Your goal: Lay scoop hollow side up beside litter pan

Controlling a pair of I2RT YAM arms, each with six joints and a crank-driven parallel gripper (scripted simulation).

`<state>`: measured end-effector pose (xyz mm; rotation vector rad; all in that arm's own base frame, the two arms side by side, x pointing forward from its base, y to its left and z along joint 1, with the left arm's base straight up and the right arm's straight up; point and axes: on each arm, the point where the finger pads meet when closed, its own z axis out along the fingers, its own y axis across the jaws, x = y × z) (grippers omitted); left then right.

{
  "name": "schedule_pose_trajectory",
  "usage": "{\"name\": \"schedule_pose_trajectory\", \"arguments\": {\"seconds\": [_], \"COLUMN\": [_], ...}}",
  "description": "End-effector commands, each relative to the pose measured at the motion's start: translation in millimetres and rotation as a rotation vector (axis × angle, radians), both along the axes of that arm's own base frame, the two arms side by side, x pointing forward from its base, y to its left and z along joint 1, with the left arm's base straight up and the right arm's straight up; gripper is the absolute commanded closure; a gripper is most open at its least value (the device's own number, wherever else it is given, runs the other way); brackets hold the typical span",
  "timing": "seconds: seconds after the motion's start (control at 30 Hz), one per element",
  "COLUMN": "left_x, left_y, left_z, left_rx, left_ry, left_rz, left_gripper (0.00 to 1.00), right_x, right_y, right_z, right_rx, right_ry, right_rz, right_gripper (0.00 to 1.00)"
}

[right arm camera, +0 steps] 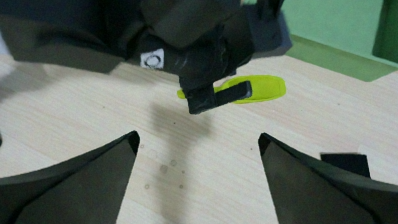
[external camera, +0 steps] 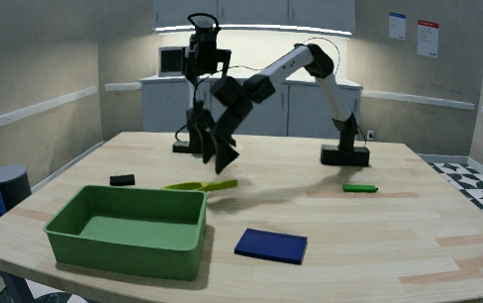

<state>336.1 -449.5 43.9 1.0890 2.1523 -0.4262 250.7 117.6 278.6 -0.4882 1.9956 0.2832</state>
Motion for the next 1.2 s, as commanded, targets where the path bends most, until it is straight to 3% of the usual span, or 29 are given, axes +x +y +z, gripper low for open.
{"name": "schedule_pose_trajectory", "arguments": {"seconds": [0.0,0.17,1.17], "left_x": [-1.0,2.3,2.2], "left_y": [-10.4,-15.0,-14.7], "left_z": [82.3,95.2,95.1], "left_rx": [-0.092,-0.120,-0.119], "left_ry": [-0.044,-0.066,-0.065], "left_rz": [-0.005,-0.007,-0.006], "left_gripper": [0.07,0.07,0.07], "right_x": [-10.5,-10.6,-10.6], "right_y": [3.0,3.0,3.0], "right_z": [-5.0,-5.0,-5.1], "right_rx": [-0.012,-0.012,-0.012], "right_ry": [0.021,0.022,0.022], "right_rz": [0.036,0.036,0.037], "right_gripper": [0.00,0.00,0.00]}}
